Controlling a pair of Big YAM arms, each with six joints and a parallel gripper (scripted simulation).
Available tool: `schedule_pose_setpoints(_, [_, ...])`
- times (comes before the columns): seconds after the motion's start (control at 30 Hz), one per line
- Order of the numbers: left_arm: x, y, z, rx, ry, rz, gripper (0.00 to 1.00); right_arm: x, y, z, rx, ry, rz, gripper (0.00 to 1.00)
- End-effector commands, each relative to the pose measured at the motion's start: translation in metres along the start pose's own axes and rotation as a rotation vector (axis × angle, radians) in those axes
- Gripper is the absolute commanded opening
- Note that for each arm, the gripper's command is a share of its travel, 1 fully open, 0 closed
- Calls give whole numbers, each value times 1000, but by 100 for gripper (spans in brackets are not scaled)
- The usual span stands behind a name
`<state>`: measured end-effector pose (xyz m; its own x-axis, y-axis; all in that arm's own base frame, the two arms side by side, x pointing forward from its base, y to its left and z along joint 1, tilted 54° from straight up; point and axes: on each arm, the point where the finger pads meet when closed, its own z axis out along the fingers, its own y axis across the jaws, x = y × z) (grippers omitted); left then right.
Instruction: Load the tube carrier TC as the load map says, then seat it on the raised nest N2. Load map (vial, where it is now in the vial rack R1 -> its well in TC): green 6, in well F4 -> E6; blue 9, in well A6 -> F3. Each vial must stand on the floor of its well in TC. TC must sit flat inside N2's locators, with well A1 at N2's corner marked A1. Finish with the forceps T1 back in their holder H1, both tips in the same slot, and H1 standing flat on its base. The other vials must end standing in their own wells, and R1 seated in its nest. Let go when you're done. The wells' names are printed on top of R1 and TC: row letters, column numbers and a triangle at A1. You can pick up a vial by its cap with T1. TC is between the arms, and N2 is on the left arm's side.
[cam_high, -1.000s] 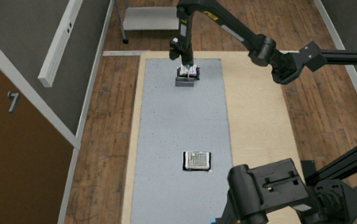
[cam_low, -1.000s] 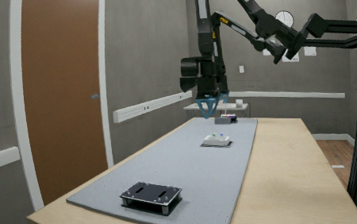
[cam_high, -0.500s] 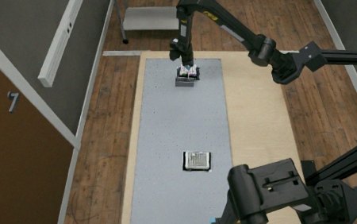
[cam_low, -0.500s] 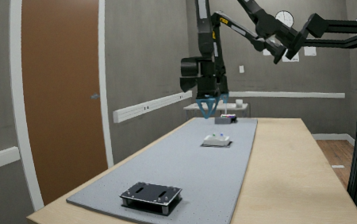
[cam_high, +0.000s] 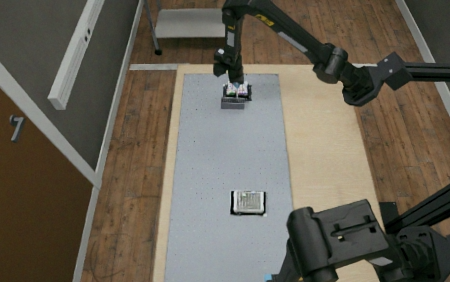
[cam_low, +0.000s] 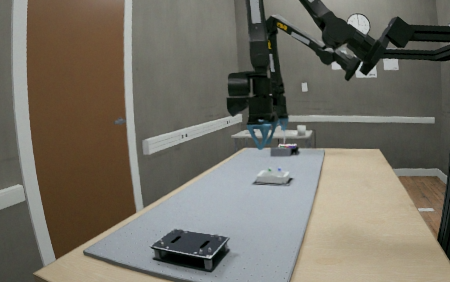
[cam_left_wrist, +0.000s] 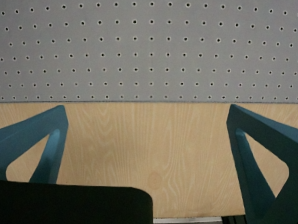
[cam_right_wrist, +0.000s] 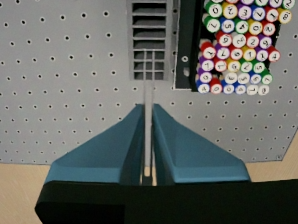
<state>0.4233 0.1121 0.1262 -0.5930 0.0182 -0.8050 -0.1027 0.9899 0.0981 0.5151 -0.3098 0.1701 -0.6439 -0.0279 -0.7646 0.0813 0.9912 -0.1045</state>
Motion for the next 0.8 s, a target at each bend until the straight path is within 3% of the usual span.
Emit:
schedule_pose_setpoints(0.0, [0,0,0,1,-2,4,100,0,4,16,-12,6,5,7])
schedule_pose_setpoints(0.77, [0,0,0,1,-2,4,100,-1,4,22,-12,6,5,7])
